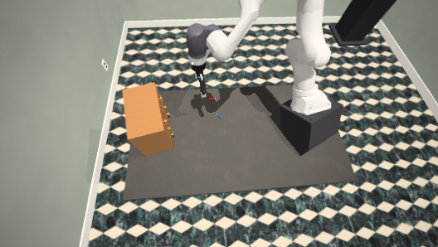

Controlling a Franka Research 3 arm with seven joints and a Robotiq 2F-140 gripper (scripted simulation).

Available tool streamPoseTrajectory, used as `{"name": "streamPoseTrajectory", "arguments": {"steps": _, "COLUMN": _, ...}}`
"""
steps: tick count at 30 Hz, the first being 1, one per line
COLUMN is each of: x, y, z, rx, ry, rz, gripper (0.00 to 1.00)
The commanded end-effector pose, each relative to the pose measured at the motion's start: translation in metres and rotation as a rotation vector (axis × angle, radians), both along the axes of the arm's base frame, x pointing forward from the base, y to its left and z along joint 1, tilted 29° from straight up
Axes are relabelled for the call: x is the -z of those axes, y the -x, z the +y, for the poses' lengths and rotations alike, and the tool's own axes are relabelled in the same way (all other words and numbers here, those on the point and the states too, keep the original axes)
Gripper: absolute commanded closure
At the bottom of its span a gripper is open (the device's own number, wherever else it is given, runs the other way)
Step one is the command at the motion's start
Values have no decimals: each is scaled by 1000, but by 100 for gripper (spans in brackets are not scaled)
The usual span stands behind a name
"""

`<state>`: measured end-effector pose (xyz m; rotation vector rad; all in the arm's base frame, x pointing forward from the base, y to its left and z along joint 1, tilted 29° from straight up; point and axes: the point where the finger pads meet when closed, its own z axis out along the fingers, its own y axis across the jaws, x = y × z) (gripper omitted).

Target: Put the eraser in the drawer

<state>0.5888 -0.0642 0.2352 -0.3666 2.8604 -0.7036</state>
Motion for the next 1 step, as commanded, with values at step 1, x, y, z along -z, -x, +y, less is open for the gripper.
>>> {"name": "streamPoseTrajectory", "arguments": {"steps": 1, "x": 0, "y": 0, "z": 0, "rx": 0, "ry": 0, "rz": 0, "gripper": 0}}
